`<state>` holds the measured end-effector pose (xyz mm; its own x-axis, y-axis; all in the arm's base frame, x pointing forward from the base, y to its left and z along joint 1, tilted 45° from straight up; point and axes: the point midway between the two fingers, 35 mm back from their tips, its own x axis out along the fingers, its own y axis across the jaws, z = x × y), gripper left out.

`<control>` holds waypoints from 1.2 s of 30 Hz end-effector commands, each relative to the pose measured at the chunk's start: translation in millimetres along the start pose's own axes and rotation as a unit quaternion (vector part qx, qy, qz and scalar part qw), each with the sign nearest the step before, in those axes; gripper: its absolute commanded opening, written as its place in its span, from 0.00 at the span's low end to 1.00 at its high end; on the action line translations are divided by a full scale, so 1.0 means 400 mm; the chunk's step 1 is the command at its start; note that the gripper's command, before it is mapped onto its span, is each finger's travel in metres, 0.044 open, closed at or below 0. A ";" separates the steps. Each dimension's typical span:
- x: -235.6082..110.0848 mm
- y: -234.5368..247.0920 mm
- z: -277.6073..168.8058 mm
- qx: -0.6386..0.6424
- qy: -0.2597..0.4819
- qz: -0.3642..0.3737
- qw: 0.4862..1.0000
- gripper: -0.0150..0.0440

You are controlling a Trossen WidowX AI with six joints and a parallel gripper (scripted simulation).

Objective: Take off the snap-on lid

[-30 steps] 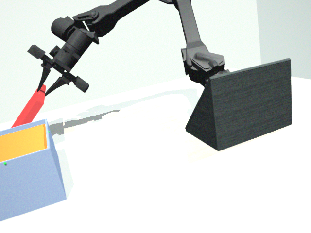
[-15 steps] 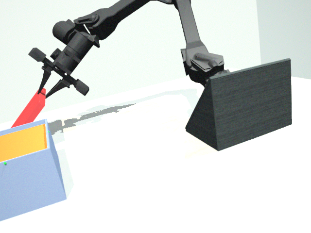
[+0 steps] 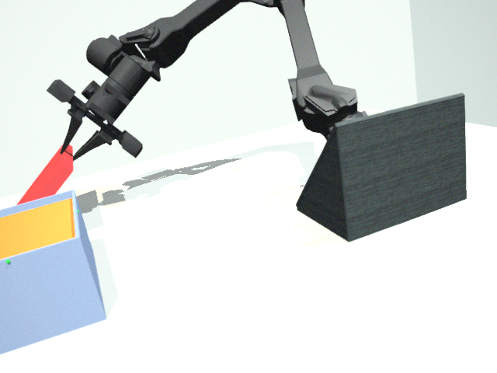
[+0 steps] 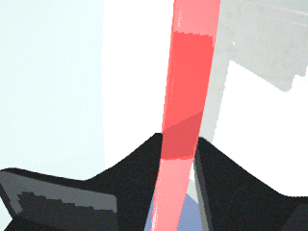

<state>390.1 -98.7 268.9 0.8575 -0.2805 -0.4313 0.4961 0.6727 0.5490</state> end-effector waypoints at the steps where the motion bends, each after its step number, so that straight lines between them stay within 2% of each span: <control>1: 0.016 -0.024 -0.011 -0.003 0.006 -0.011 1.000 0.25; 36: 0.059 -0.079 -0.011 -0.004 0.005 -0.011 1.000 0.25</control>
<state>394.1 -117.4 250.6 0.8601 -0.2790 -0.4271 0.4914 0.6781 0.5466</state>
